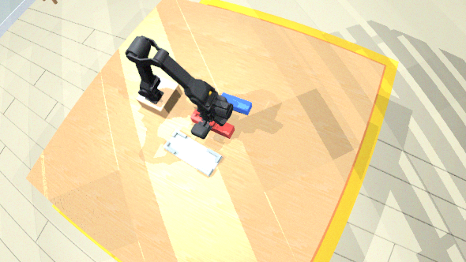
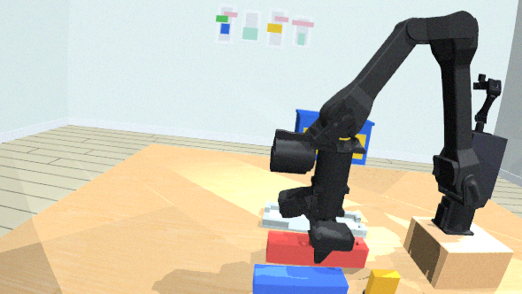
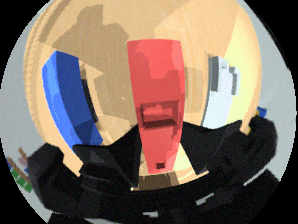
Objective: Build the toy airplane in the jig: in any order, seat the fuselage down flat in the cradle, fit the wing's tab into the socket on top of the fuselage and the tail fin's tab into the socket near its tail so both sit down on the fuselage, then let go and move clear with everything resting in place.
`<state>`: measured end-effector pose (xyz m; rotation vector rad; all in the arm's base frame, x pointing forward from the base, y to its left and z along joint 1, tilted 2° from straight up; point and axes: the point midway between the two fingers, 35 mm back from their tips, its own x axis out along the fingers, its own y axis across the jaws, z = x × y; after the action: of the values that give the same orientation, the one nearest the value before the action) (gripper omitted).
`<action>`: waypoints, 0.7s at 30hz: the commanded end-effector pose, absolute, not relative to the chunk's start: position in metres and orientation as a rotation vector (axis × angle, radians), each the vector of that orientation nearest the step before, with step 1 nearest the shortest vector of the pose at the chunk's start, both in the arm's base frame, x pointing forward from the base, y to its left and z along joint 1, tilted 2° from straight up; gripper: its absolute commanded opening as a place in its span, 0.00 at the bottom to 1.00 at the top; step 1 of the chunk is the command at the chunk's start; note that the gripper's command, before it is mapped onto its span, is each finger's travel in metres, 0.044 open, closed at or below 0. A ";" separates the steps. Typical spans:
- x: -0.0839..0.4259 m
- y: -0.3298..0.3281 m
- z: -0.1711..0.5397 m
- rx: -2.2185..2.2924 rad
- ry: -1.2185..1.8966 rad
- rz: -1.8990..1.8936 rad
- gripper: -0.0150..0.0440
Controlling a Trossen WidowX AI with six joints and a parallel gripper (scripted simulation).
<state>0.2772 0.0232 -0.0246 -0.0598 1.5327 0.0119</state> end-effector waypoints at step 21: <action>0.284 0.026 0.029 -0.063 1.533 0.013 0.25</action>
<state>0.2826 0.0255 0.0191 -0.0653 1.5409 0.0165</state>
